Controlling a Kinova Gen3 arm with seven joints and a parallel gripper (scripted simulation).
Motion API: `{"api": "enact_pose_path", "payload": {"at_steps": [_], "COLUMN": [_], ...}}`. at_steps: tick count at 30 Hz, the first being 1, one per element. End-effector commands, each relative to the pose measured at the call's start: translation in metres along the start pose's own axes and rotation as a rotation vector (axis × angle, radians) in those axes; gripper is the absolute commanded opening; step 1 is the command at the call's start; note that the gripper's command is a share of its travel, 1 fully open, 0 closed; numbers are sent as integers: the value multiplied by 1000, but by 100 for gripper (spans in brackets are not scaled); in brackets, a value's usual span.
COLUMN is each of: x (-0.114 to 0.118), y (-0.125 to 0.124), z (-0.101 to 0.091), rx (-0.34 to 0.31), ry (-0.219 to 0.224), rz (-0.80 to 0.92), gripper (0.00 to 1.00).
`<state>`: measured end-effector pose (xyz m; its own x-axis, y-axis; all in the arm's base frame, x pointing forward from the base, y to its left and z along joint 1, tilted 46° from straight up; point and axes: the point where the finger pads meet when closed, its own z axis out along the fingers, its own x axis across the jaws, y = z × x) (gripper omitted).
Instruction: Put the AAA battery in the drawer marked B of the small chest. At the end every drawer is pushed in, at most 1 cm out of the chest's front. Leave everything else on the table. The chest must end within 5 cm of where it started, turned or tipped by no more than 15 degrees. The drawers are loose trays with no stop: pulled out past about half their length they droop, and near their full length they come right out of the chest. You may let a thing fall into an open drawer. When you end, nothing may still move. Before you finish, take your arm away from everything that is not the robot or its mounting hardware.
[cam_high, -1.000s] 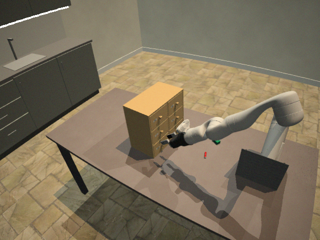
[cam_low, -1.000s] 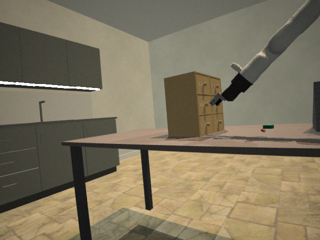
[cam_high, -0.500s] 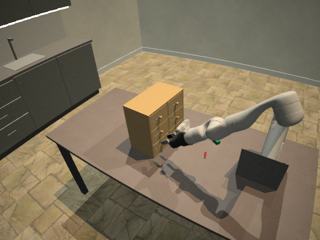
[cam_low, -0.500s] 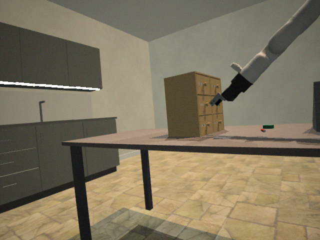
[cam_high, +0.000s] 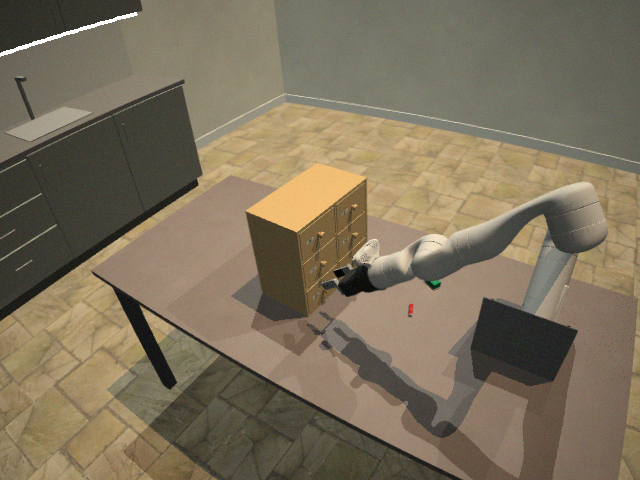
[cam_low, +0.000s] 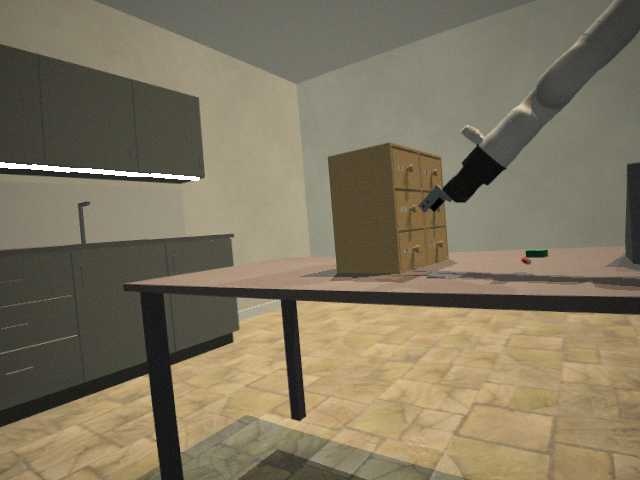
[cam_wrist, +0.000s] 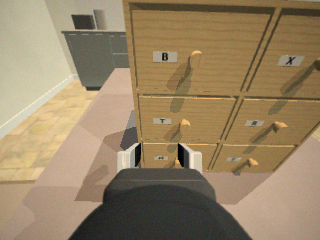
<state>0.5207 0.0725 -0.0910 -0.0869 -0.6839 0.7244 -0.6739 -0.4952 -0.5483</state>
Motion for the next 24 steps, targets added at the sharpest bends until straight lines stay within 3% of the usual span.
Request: {"api": "enact_pose_path", "payload": {"at_steps": [1, 24], "x": [2, -1], "y": [1, -1], "z": [1, -2], "rx": [1, -18], "ry": [3, -4], "rz": [12, 11], "gripper": [100, 100]}}
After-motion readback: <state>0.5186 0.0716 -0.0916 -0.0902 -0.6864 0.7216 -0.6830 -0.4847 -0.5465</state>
